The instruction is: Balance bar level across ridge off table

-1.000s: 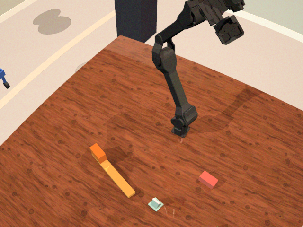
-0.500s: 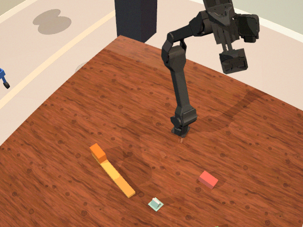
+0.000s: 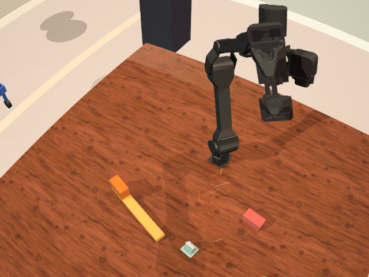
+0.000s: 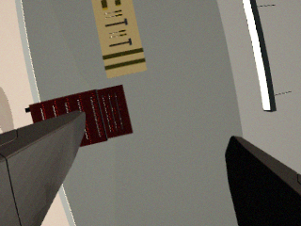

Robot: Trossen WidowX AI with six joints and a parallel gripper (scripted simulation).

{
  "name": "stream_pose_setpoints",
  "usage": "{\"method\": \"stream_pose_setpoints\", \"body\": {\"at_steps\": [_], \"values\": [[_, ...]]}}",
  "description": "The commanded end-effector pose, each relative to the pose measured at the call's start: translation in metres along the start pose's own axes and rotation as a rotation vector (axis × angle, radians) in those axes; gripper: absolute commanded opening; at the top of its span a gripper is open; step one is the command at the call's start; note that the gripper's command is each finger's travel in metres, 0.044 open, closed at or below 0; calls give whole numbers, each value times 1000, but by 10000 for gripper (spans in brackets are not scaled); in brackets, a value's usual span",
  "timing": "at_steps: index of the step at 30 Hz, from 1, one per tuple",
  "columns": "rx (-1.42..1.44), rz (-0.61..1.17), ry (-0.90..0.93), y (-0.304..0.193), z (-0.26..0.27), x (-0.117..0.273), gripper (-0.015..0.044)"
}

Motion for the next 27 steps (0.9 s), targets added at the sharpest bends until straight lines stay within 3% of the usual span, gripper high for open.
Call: {"method": "stream_pose_setpoints", "body": {"at_steps": [1, 27], "values": [[44, 37, 56, -6, 15, -14, 315], [296, 361, 462, -100, 94, -91, 315]]}}
Point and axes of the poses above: the point midway between the two fingers, 35 mm back from their tips, its own x axis back along the fingers, its own z axis across the jaws, y = z × x, the point moved 10 cm from there along x, back along the fingers, and after that the axes turned 4 degrees about -x, right-handed, at the moved point
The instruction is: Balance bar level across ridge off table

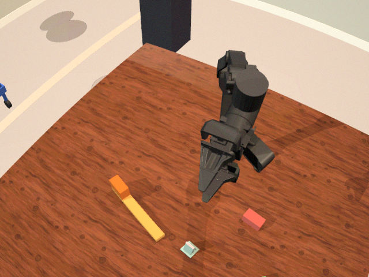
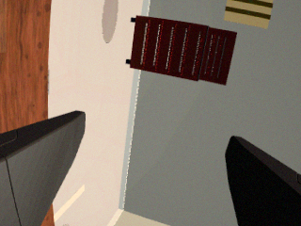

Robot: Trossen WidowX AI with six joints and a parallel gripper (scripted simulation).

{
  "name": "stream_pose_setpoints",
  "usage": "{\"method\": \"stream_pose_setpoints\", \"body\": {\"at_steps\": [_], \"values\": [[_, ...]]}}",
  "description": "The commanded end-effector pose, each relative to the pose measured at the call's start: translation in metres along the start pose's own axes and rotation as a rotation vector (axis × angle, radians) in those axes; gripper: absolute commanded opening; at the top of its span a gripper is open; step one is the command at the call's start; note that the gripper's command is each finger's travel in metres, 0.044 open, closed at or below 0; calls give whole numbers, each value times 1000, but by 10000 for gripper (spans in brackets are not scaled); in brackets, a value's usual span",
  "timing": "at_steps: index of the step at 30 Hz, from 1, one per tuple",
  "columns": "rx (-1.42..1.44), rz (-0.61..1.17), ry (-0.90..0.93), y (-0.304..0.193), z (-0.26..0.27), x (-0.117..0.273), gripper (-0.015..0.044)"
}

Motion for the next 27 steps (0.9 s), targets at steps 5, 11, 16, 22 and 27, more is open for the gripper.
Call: {"method": "stream_pose_setpoints", "body": {"at_steps": [5, 11, 16, 22, 27], "values": [[60, 76, 160, -25, 22, -33, 315], [85, 131, 286, -48, 39, -55, 315], [92, 172, 394, -70, 54, -69, 315], [69, 231, 522, -99, 71, -85, 315], [35, 278, 629, -125, 87, -95, 315]]}}
Point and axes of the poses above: the point midway between the two fingers, 35 mm back from their tips, its own x axis back along the fingers, its own z axis across the jaws, y = z × x, the point moved 10 cm from there along x, back along the fingers, and after that the axes turned 4 degrees about -x, right-handed, at the moved point
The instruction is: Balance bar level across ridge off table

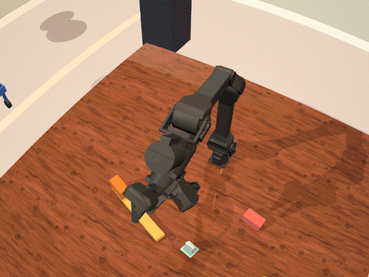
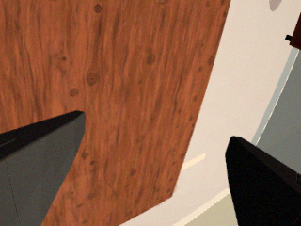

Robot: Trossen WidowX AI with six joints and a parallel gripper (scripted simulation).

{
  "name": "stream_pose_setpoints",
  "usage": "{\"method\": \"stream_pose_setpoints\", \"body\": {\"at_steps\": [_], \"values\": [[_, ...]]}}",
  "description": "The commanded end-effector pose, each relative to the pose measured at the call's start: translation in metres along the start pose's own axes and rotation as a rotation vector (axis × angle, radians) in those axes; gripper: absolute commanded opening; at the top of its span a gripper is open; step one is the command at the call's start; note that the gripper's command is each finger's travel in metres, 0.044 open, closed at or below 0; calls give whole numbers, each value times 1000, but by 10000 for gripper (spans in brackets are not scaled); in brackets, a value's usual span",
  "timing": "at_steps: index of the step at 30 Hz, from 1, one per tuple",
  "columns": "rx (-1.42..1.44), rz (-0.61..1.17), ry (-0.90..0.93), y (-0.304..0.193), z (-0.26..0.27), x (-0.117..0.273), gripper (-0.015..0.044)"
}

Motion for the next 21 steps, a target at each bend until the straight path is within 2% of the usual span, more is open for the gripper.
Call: {"method": "stream_pose_setpoints", "body": {"at_steps": [1, 21], "values": [[-14, 19, 91, -14, 7, -18, 315], [-164, 60, 565, -103, 53, -82, 315]]}}
Point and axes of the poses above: the point midway between the two fingers, 35 mm back from their tips, its own x axis back along the fingers, its own z axis across the jaws, y = z × x, the point moved 10 cm from there along x, back along the fingers, and after that the axes turned 4 degrees about -x, right-handed, at the moved point
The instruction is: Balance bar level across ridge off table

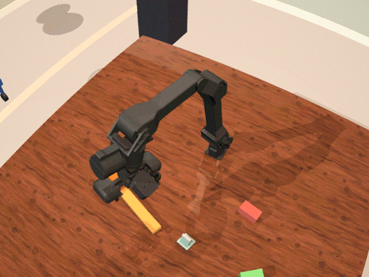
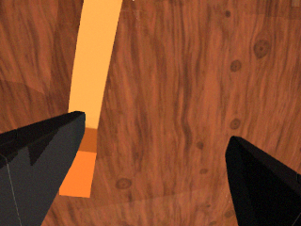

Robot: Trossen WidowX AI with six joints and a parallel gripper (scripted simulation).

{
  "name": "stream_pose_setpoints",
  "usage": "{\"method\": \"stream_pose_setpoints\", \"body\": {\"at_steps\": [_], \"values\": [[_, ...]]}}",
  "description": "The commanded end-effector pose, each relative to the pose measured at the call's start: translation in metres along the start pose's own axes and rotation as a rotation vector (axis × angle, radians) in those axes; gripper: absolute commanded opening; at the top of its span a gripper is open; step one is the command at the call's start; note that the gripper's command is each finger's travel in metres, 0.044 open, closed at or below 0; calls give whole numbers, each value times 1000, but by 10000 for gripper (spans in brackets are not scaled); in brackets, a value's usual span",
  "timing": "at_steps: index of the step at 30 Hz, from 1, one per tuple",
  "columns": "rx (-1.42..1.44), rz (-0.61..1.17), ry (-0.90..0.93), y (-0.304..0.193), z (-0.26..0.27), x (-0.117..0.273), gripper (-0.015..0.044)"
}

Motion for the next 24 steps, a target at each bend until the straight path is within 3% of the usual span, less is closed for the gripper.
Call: {"method": "stream_pose_setpoints", "body": {"at_steps": [1, 7, 14, 24], "values": [[-29, -11, 90, -16, 3, -14, 315], [-90, -33, 225, -42, 9, -33, 315], [-97, -36, 240, -45, 11, -41, 315], [-97, -36, 240, -42, 25, -104, 315]]}}
Point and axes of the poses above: the point midway between the two fingers, 35 mm back from their tips, its own x axis back along the fingers, its own z axis across the jaws, y = z × x, the point moved 10 cm from there along x, back along the fingers, and after that the axes turned 4 degrees about -x, right-handed, at the moved point
